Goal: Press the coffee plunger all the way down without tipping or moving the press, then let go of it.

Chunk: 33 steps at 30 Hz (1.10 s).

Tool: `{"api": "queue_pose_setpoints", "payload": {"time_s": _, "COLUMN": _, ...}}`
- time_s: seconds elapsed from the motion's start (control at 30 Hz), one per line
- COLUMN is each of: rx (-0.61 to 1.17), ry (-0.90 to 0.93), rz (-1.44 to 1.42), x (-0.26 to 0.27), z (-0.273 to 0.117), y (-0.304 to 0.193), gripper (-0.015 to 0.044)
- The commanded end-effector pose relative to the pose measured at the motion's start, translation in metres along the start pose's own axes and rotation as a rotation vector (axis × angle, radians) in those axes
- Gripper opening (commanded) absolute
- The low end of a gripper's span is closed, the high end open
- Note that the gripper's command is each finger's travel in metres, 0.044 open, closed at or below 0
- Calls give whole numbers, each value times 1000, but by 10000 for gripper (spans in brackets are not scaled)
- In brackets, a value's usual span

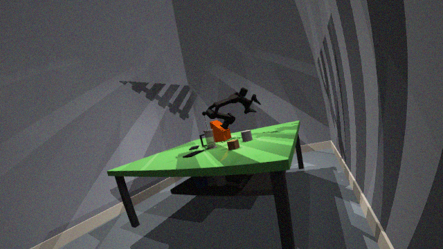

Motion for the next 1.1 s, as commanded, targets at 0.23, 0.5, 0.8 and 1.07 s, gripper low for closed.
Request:
{"api": "queue_pose_setpoints", "payload": {"time_s": 0.23, "rx": -79, "ry": -2, "rz": -115, "x": 3, "z": 7, "y": -4, "gripper": 440}}
{"api": "queue_pose_setpoints", "payload": {"time_s": 0.5, "rx": -234, "ry": -79, "rz": -361, "x": 9, "z": 31, "y": -5, "gripper": 440}}
{"api": "queue_pose_setpoints", "payload": {"time_s": 0.8, "rx": -410, "ry": -219, "rz": -573, "x": 16, "z": 59, "y": 18, "gripper": 440}}
{"api": "queue_pose_setpoints", "payload": {"time_s": 1.07, "rx": -582, "ry": -345, "rz": -656, "x": 25, "z": 71, "y": 57, "gripper": 440}}
Point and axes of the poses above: the point midway between the two fingers, 35 mm back from their tips, its own z axis out along the fingers, its own x axis across the jaws, y = z × x, the point moved 10 cm from there along -z, back along the fingers, and after that the axes turned 2 degrees about -z, right-handed, at the moved point
